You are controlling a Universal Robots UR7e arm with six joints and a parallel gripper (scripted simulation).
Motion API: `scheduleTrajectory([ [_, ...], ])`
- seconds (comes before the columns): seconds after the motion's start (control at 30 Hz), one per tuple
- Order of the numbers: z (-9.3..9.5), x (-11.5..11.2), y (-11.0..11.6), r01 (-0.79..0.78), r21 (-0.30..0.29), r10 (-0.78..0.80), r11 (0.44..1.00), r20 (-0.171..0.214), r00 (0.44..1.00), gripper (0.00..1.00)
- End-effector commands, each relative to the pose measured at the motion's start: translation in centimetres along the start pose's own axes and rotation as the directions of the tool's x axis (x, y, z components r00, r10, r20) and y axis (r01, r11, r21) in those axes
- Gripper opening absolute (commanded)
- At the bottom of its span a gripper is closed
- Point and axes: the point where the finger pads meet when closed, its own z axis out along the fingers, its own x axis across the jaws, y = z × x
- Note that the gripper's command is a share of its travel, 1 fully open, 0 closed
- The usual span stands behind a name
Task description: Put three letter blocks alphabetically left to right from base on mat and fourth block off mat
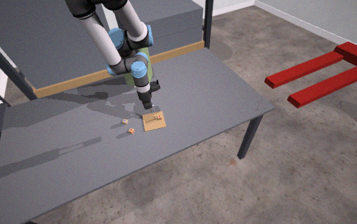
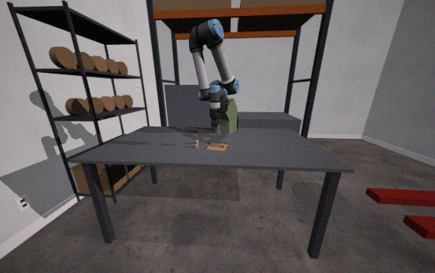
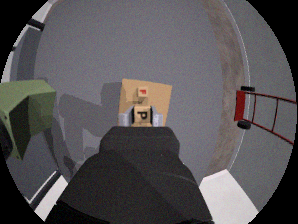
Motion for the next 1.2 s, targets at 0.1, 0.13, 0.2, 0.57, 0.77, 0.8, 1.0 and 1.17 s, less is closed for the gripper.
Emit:
scheduleTrajectory([
  [0.1, -0.2, -0.3, 0.5, 0.020, 0.000, -0.020, 1.000, -0.006, 1.000, 0.49],
  [0.13, -0.2, -0.2, 0.5, 0.020, 0.000, -0.020, 1.000, -0.007, 1.000, 0.49],
  [0.2, -0.1, -0.2, 0.5, 0.020, 0.000, -0.020, 1.000, -0.007, 1.000, 0.49],
  [0.57, 0.0, -0.2, 0.5, 0.020, 0.001, -0.020, 1.000, -0.005, 1.000, 0.49],
  [0.77, 0.7, 0.0, 0.6, 0.020, 0.001, -0.020, 1.000, -0.005, 1.000, 0.49],
  [0.8, 0.7, 0.0, 0.6, 0.020, 0.001, -0.020, 1.000, -0.005, 1.000, 0.49],
  [1.0, 1.7, 0.0, 0.6, 0.020, 0.001, -0.020, 1.000, -0.006, 1.000, 0.49],
  [1.17, 3.0, 0.0, 0.7, 0.020, 0.001, -0.020, 1.000, -0.006, 1.000, 0.49],
])
